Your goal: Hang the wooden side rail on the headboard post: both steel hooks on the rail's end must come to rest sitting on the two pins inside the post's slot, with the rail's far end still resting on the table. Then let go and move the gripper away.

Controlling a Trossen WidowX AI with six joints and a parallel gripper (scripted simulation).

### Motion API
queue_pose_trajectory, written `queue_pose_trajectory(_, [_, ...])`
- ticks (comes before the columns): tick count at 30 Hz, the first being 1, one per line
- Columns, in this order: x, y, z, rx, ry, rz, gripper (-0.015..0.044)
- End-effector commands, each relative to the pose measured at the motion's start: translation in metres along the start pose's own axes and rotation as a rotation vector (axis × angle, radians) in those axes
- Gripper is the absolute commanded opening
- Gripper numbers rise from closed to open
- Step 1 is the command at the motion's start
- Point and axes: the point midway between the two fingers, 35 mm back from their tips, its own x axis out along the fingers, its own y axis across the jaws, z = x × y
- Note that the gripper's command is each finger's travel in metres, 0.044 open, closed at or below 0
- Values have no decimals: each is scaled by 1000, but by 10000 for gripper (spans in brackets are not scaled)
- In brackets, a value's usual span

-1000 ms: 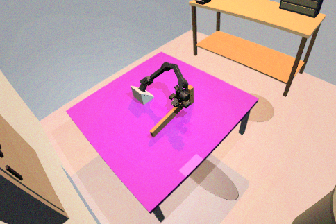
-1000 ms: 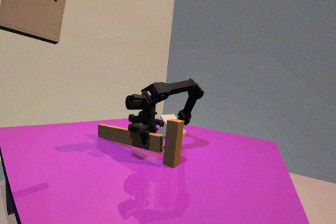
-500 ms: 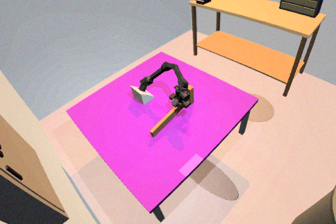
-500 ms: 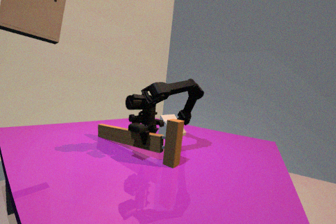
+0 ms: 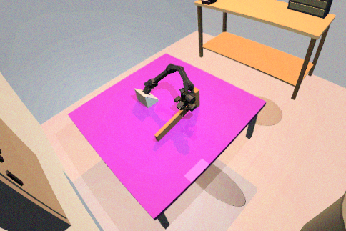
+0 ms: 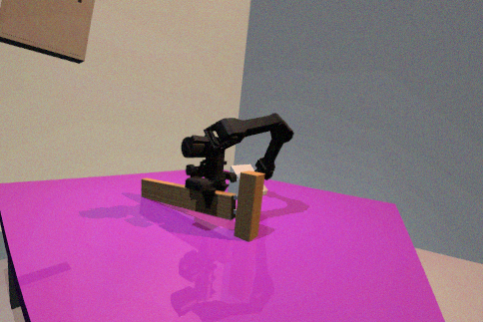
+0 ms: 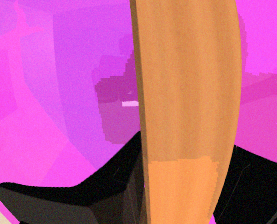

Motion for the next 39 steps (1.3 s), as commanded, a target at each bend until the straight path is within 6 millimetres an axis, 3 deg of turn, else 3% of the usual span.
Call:
queue_pose_trajectory(1, [-8,2,-3,-2,-2,23,0])
queue_pose_trajectory(39, [-9,3,-6,-2,-2,23,0])
